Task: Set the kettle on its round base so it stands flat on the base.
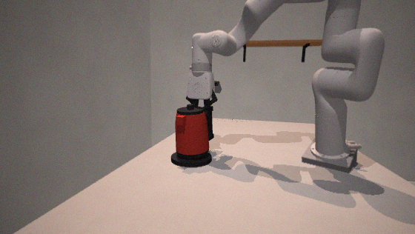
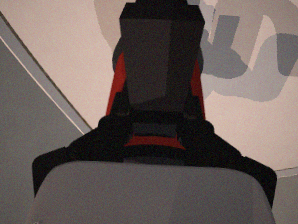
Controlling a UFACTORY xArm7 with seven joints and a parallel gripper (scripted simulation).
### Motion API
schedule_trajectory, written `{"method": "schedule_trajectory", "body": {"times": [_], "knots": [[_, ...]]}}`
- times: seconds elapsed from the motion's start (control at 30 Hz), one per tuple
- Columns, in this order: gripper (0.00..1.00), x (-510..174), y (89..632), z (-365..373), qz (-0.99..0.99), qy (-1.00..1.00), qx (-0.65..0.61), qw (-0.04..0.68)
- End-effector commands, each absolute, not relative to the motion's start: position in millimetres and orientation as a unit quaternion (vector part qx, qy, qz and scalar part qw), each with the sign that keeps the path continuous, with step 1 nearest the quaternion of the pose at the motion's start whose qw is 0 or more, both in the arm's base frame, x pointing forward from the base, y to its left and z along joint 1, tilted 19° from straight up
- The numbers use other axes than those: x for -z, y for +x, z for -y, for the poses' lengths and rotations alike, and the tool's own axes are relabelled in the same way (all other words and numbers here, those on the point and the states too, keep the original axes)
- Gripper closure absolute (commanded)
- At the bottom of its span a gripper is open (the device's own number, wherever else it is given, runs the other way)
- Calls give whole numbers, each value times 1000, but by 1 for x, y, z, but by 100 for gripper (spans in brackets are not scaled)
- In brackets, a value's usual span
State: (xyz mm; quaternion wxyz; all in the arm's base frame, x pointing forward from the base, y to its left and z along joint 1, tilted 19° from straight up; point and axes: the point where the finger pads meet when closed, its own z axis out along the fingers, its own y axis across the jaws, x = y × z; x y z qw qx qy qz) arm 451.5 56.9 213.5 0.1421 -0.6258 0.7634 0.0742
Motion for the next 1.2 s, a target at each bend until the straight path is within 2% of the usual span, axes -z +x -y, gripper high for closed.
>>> {"method": "schedule_trajectory", "body": {"times": [0.0,1.17], "knots": [[100,-214,453,-57,-763,-625,-73,144],[100,-211,453,-58,-763,-625,-73,144]]}}
